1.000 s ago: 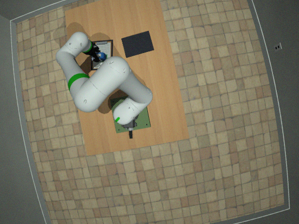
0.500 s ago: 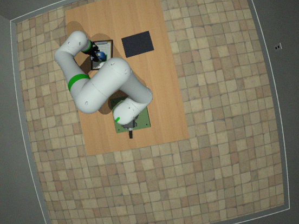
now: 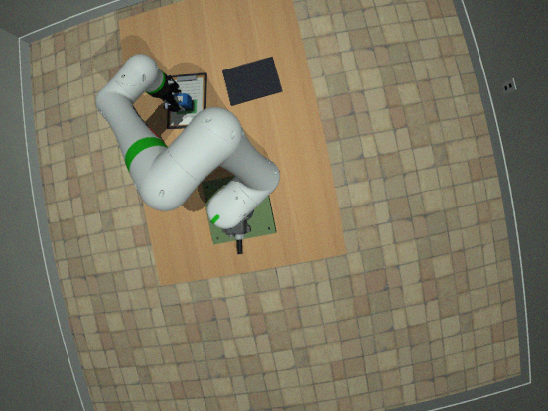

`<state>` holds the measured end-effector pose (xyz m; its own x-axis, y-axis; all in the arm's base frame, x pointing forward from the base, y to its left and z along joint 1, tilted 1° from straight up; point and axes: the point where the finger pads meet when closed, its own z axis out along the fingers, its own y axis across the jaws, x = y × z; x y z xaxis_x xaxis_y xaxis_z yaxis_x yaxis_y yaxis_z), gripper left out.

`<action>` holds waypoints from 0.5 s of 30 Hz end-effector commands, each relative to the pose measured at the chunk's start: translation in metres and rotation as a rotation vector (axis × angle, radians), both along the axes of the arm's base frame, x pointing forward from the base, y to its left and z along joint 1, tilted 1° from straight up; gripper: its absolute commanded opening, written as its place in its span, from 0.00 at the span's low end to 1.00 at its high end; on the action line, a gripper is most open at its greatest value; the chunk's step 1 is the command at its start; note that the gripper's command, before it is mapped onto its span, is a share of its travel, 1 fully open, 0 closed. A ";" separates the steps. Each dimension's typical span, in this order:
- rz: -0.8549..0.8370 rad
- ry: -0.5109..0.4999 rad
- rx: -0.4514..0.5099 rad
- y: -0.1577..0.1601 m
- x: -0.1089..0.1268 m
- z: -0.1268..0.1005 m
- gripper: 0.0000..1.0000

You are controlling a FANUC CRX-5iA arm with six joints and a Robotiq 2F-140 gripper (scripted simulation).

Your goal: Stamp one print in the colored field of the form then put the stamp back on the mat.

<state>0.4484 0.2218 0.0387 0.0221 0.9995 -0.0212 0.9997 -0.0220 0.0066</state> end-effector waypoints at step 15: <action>0.027 0.001 0.000 -0.014 0.010 0.021 0.20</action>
